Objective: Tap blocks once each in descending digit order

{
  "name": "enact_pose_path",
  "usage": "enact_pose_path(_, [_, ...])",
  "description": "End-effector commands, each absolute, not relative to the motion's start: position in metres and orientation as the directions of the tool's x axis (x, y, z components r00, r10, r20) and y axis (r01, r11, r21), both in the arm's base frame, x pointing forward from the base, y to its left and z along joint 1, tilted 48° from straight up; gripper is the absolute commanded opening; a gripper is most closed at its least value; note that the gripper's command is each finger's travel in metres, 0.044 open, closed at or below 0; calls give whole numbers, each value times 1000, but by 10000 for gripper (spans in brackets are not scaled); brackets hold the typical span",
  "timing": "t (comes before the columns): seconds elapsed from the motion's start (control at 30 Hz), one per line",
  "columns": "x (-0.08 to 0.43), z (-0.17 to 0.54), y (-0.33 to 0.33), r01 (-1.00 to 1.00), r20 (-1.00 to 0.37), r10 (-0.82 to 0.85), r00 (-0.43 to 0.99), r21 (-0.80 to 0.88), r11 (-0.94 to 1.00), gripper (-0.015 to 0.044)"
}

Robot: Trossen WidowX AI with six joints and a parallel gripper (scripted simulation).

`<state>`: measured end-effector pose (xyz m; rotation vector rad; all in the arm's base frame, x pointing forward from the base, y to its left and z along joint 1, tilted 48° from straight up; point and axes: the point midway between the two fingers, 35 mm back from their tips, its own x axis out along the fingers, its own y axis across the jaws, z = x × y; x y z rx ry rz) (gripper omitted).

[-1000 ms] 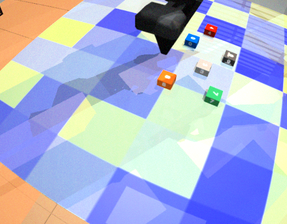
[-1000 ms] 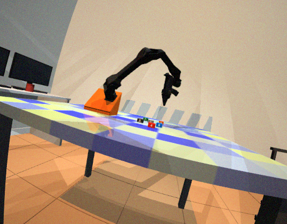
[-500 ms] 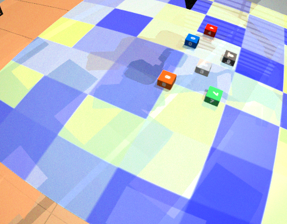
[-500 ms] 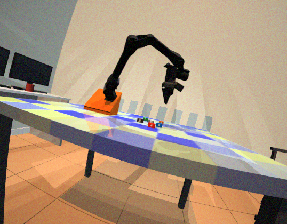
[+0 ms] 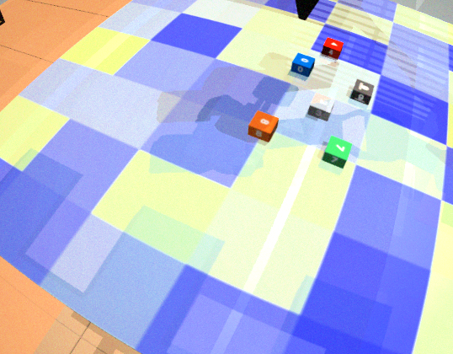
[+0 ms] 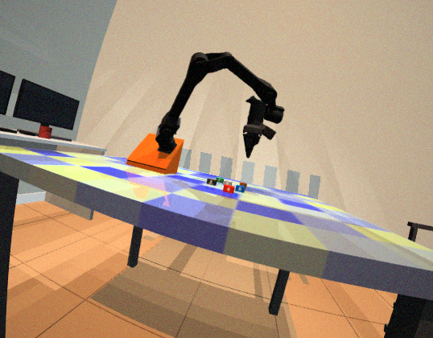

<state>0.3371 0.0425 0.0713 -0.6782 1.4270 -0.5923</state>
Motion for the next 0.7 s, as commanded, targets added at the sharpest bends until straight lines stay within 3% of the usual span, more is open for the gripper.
enact_pose_path(0.0, [338, 72, 41, -32, -679, -731, 66, -734, 678, 400])
enact_pose_path(0.37, [308, 139, -24, -34, -676, -734, 65, -737, 675, 400])
enact_pose_path(0.67, [307, 141, -25, -34, -675, -735, 65, -737, 675, 400])
